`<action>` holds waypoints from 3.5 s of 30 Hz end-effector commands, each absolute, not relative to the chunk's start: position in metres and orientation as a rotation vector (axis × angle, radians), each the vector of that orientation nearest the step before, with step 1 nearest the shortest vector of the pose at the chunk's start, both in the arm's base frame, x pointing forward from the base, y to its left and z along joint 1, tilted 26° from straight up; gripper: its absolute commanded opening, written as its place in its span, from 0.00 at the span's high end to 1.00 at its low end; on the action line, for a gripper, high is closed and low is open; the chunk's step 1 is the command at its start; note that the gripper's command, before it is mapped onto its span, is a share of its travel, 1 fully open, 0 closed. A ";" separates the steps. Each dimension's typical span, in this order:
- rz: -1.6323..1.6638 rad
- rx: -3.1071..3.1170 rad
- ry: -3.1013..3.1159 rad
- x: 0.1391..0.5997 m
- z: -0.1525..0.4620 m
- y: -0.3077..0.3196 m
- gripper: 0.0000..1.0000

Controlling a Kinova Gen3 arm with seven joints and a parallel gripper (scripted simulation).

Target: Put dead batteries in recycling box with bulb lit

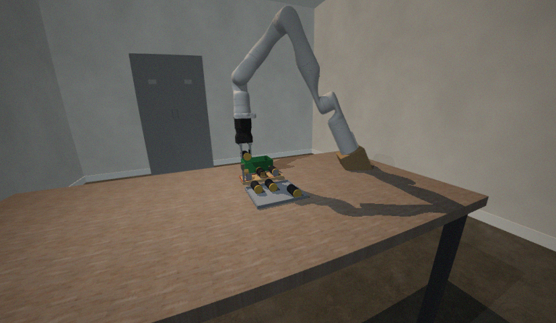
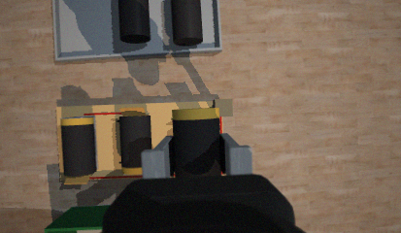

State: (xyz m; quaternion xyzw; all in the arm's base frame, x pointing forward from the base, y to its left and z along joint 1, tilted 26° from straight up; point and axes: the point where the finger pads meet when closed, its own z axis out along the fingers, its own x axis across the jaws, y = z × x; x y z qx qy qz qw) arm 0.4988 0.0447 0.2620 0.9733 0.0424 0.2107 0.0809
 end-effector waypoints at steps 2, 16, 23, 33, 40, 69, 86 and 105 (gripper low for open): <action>0.610 2.900 0.109 0.506 0.243 0.034 0.43; 0.610 2.900 0.109 0.516 0.221 0.030 0.43; 0.610 2.900 0.109 0.516 0.221 0.030 0.43; 0.610 2.900 0.109 0.516 0.221 0.030 0.43; 0.610 2.900 0.109 0.516 0.221 0.030 0.43; 0.610 2.900 0.109 0.516 0.221 0.030 0.43; 0.610 2.900 0.109 0.516 0.221 0.030 0.43; 0.610 2.900 0.109 0.522 0.209 0.028 0.43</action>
